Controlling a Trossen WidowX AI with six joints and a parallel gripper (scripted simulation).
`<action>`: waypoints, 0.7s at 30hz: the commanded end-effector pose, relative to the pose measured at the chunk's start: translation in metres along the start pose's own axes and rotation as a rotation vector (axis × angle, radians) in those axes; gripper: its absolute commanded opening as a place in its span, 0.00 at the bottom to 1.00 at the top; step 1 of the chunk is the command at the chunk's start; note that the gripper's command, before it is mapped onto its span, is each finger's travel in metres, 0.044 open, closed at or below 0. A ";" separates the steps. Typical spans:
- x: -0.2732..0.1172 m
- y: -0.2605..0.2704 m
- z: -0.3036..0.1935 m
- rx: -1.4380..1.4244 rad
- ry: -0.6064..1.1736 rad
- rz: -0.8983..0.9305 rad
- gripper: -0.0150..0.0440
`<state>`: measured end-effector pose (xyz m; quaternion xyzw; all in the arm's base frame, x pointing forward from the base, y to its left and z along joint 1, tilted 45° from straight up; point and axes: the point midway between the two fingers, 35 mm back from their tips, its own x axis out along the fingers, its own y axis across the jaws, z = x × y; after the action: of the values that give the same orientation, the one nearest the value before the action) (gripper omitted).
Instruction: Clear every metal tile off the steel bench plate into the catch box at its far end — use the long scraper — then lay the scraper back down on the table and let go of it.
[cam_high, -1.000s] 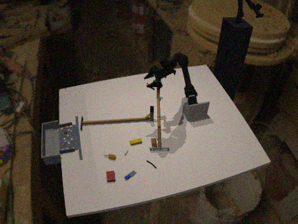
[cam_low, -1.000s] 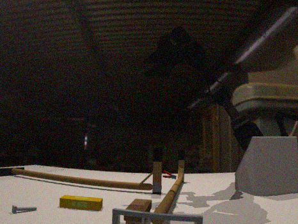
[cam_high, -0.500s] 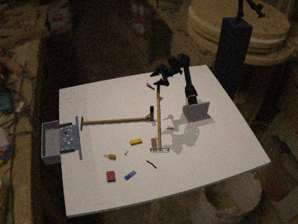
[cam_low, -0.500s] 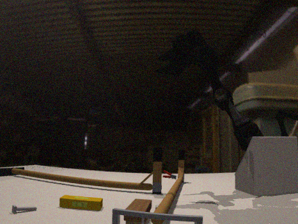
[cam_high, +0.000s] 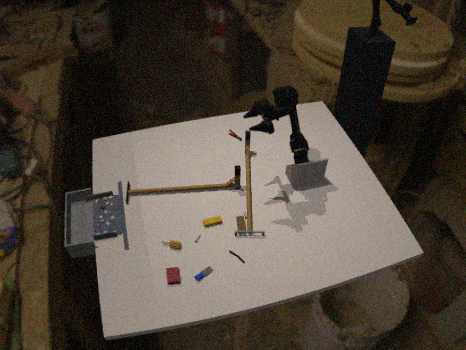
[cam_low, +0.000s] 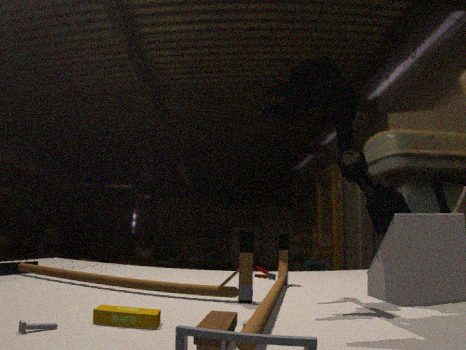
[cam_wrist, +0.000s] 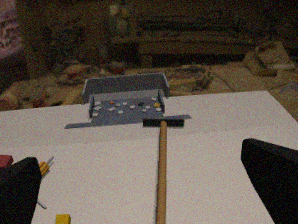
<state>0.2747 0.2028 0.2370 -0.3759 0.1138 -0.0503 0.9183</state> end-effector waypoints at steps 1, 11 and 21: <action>-0.010 -0.001 -0.004 -0.007 -0.024 0.001 1.00; -0.027 -0.002 -0.013 -0.008 -0.073 0.013 1.00; -0.027 -0.002 -0.013 -0.008 -0.073 0.013 1.00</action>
<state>0.2457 0.1979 0.2331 -0.3784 0.0834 -0.0280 0.9214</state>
